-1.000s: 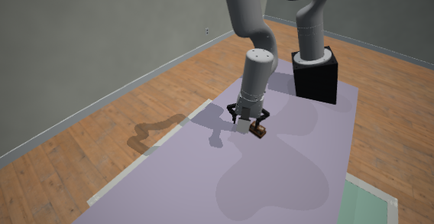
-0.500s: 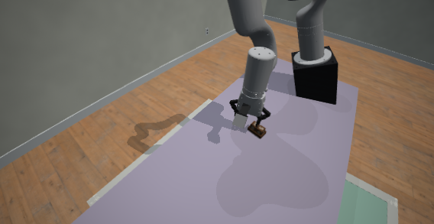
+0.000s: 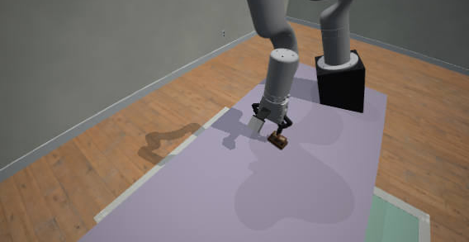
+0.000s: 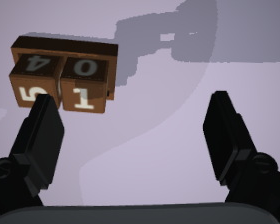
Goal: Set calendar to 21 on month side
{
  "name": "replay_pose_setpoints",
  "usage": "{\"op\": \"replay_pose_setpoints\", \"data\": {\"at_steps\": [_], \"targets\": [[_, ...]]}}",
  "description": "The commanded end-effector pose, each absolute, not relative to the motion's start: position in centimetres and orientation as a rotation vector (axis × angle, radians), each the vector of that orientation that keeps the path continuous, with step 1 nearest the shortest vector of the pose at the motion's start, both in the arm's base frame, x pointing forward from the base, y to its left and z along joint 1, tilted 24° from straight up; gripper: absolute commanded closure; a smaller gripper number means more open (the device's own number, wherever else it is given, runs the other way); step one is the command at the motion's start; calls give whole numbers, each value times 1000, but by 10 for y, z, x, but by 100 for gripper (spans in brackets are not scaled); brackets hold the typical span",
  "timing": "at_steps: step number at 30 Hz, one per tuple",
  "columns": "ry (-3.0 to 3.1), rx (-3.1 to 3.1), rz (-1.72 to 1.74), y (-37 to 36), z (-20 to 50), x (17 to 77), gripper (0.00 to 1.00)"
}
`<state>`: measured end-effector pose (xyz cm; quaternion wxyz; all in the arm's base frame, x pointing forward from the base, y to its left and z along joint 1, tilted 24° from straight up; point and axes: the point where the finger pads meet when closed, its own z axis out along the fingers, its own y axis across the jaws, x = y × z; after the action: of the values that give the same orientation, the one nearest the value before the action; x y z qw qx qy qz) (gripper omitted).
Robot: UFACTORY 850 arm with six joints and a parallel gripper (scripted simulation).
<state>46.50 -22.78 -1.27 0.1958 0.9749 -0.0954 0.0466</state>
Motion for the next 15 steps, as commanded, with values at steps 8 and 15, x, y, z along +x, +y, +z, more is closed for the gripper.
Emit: {"op": "replay_pose_setpoints", "data": {"at_steps": [8, 15], "targets": [[-615, 2684, 219, -228, -13, 460, 0], [-622, 2683, 220, -227, -14, 446, 0]]}}
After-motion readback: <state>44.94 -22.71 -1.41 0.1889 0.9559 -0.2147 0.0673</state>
